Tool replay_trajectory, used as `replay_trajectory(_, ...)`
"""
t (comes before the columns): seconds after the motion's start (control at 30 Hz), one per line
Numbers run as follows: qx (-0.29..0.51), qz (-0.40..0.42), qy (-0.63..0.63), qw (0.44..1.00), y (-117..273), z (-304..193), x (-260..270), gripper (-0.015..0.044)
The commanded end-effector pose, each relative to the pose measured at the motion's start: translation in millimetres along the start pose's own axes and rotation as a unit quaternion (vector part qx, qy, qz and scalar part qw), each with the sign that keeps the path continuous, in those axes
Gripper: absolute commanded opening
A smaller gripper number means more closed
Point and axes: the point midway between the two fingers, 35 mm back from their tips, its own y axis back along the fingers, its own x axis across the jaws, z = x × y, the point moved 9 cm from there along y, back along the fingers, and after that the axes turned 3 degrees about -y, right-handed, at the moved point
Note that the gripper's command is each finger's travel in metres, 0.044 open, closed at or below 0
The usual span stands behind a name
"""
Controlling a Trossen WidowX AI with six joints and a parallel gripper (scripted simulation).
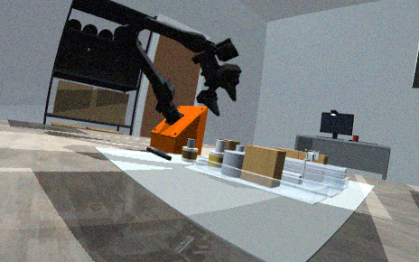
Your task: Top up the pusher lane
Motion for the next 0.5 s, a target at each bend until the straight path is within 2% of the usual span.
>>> replay_trajectory(0.0, 0.162, 0.101, -0.422, 0.886, -33, -46, -30, 0.044)
replay_trajectory(0.27, 0.252, 0.097, -0.603, 0.75, -46, -80, -43, 0.044)
replay_trajectory(0.47, 0.255, 0.097, -0.608, 0.746, -48, -75, -44, 0.044)
